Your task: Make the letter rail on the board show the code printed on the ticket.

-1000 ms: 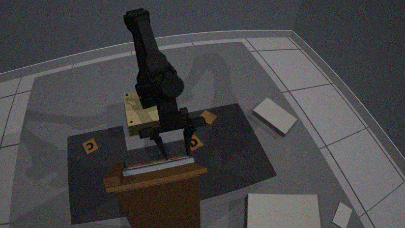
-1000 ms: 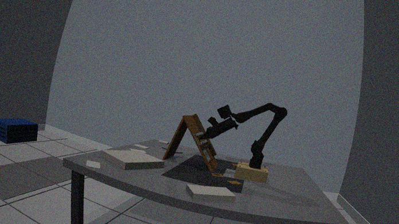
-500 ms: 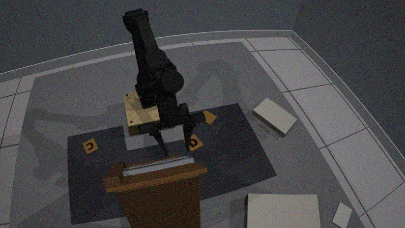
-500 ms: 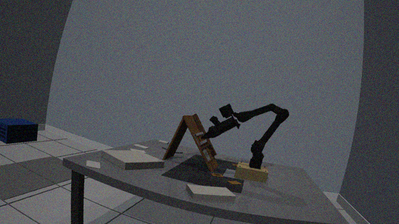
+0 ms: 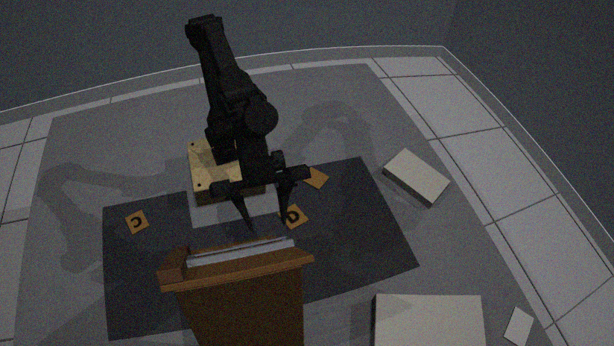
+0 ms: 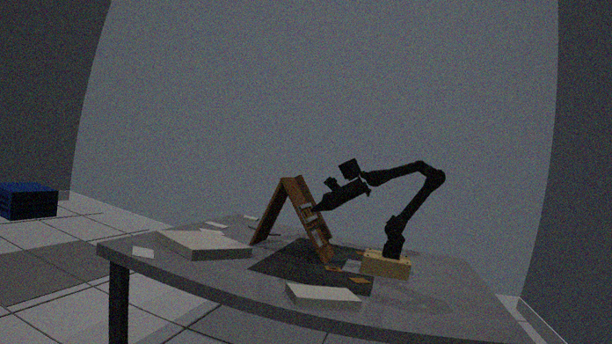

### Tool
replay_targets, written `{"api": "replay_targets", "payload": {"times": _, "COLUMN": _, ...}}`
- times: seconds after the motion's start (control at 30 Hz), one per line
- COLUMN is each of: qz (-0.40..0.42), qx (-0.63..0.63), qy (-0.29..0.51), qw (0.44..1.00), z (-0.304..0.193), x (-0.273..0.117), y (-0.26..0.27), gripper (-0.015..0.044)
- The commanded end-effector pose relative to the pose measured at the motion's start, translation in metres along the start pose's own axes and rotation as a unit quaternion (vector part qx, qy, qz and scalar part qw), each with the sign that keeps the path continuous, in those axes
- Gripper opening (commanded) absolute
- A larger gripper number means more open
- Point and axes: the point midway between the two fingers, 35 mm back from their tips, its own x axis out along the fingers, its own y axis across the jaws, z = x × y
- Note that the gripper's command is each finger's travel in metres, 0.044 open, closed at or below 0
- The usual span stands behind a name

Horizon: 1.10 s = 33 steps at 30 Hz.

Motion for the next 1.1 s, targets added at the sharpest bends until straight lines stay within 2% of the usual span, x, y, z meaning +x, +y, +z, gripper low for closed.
{"api": "replay_targets", "payload": {"times": 0.0, "qz": -0.002, "qx": 0.002, "qy": -0.001, "qw": 1.0, "z": 0.0003, "x": -0.0032, "y": -0.0007, "gripper": 0.0295}}
{"api": "replay_targets", "payload": {"times": 0.37, "qz": -0.002, "qx": 0.002, "qy": 0.0, "qw": 1.0, "z": 0.001, "x": -0.0105, "y": -0.0022, "gripper": 0.0295}}
{"api": "replay_targets", "payload": {"times": 0.73, "qz": 0.0, "qx": 0.0, "qy": 0.0, "qw": 1.0, "z": 0.0004, "x": -0.0081, "y": -0.0011, "gripper": 0.0006}}
{"api": "replay_targets", "payload": {"times": 1.07, "qz": 0.0, "qx": 0.0, "qy": 0.003, "qw": 1.0, "z": 0.0008, "x": -0.0078, "y": -0.0007, "gripper": 0.0}}
